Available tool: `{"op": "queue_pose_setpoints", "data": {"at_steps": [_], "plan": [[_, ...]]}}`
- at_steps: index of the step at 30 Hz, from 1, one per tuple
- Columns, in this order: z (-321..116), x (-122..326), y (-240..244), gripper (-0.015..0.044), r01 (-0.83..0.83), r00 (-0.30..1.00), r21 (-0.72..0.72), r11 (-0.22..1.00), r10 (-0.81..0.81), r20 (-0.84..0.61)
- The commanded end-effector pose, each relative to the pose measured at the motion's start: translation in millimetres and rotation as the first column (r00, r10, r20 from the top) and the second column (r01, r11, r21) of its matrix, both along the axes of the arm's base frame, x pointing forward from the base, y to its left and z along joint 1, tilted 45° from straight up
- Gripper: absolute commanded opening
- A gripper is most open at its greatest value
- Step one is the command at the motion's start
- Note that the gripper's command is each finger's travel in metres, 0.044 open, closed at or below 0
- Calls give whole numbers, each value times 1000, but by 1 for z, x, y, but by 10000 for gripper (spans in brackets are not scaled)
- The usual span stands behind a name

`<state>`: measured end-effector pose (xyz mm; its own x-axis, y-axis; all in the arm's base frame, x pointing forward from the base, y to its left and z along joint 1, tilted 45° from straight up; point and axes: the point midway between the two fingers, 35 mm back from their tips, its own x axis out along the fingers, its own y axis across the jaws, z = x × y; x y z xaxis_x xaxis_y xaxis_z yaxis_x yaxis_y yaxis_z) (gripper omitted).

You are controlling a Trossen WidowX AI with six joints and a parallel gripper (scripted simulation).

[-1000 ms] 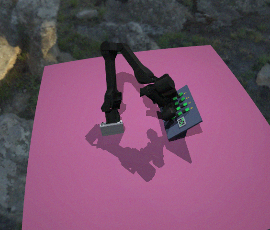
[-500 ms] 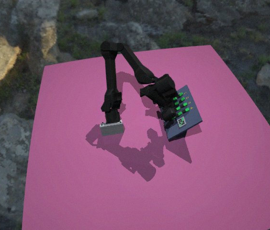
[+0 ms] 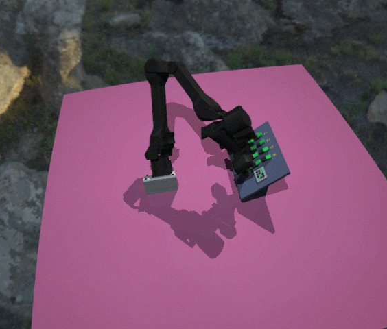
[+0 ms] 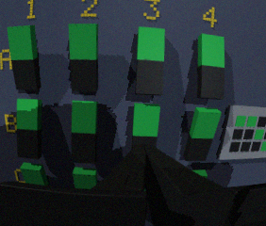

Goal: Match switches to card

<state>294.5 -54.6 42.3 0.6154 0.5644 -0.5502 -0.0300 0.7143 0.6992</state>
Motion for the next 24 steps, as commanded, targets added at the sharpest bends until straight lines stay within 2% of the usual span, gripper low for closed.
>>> {"op": "queue_pose_setpoints", "data": {"at_steps": [1,5,12,19,24], "plan": [[-1,0,0,0,4,1000,-1,1000,-4,-3],[2,-3,-5,0,-1,1000,-4,1000,1,-5],[35,-38,-38,0,-15,1000,-3,1000,15,-25],[35,-37,-39,0,-15,1000,-4,1000,15,-25],[21,-22,-68,0,-15,1000,-6,1000,15,-24]]}}
